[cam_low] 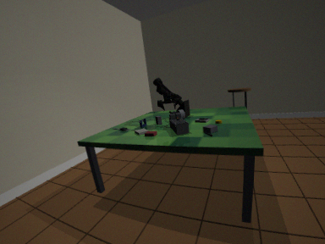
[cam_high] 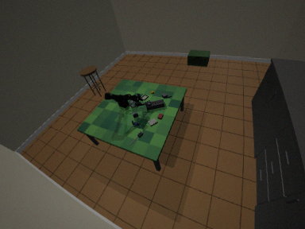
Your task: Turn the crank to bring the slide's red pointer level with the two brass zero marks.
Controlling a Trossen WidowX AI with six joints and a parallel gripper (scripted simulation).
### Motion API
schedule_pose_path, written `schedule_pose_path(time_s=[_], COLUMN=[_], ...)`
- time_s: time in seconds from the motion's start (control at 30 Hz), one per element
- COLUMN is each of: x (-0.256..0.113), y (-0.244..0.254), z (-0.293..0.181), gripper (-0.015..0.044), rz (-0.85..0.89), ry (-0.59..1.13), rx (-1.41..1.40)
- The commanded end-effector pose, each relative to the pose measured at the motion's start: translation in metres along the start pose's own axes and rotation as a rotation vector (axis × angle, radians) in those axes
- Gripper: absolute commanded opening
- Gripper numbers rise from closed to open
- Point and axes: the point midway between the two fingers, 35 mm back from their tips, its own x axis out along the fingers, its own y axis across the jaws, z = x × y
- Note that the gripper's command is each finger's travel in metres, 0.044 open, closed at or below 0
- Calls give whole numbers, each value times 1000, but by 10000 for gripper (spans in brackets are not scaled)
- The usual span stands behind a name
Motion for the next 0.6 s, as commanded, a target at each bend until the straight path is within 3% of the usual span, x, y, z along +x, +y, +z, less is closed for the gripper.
schedule_pose_path(time_s=[0.0,0.57], x=[8,27], y=[4,4], z=[-8,-28], gripper=[440,440], rz=[14,13], ry=[11,11], rx=[-7,-8])
